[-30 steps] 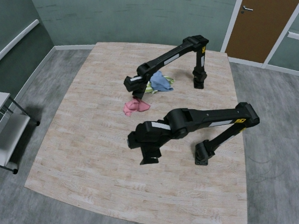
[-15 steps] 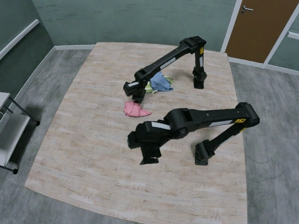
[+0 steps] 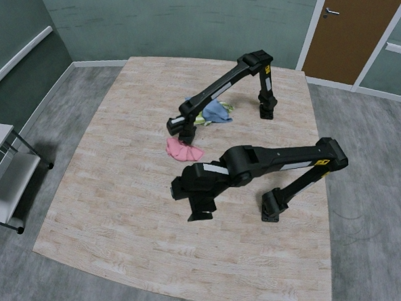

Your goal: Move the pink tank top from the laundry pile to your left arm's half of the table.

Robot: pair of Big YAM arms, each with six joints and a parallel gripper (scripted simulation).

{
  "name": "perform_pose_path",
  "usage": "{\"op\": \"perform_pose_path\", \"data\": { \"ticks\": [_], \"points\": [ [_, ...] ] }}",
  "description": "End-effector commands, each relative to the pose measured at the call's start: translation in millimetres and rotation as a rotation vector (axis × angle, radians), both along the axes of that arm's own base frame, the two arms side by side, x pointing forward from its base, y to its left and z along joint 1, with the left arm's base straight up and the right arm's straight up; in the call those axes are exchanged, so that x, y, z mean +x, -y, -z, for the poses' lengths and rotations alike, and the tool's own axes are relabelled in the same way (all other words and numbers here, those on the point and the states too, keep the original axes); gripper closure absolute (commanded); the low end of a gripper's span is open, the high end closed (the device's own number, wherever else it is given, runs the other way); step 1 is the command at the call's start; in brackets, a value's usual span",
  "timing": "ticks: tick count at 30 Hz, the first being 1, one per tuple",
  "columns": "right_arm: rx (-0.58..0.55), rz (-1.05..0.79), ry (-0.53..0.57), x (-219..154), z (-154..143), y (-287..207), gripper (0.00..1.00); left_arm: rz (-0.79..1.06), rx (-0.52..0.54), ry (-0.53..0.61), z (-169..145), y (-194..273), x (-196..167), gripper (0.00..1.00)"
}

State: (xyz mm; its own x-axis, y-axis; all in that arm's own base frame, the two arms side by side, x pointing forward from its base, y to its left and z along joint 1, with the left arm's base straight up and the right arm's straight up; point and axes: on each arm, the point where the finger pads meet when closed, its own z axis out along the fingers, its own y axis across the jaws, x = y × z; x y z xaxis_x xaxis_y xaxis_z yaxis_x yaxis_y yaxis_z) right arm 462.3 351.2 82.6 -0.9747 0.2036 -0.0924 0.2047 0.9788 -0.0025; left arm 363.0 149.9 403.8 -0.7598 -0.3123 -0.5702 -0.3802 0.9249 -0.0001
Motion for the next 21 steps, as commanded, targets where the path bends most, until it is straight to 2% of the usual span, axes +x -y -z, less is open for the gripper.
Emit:
{"op": "perform_pose_path", "data": {
  "ticks": [1,5,6,14,15,16,17,21],
  "points": [
    [0.002,0.001,-0.049,4.0,38.1,10.0,1.0,0.015,0.032,0.068,-39.1,-1.3,9.9,0.08],
    [0.017,0.004,-0.053,9.0,41.8,8.1,1.0,0.015,0.032,0.068,-39.1,-1.3,9.9,0.08],
    [0.011,0.006,-0.073,3.0,51.1,12.5,1.0,0.015,0.032,0.068,-39.1,-1.3,9.9,0.08],
    [0.029,-0.019,-0.085,-9.8,52.0,-0.6,1.0,0.015,0.032,0.068,-39.1,-1.3,9.9,0.08],
    [0.073,-0.013,-0.024,6.2,14.9,-14.0,1.0,0.015,0.032,0.068,-39.1,-1.3,9.9,0.08],
    [0.026,-0.004,-0.079,-6.6,44.9,-2.2,1.0,0.015,0.032,0.068,-39.1,-1.3,9.9,0.08],
    [0.013,-0.007,-0.101,-13.4,59.2,4.5,1.0,0.015,0.032,0.068,-39.1,-1.3,9.9,0.08],
    [0.015,-0.007,-0.1,-13.3,60.5,4.5,1.0,0.015,0.032,0.068,-39.1,-1.3,9.9,0.08]
  ]
}}
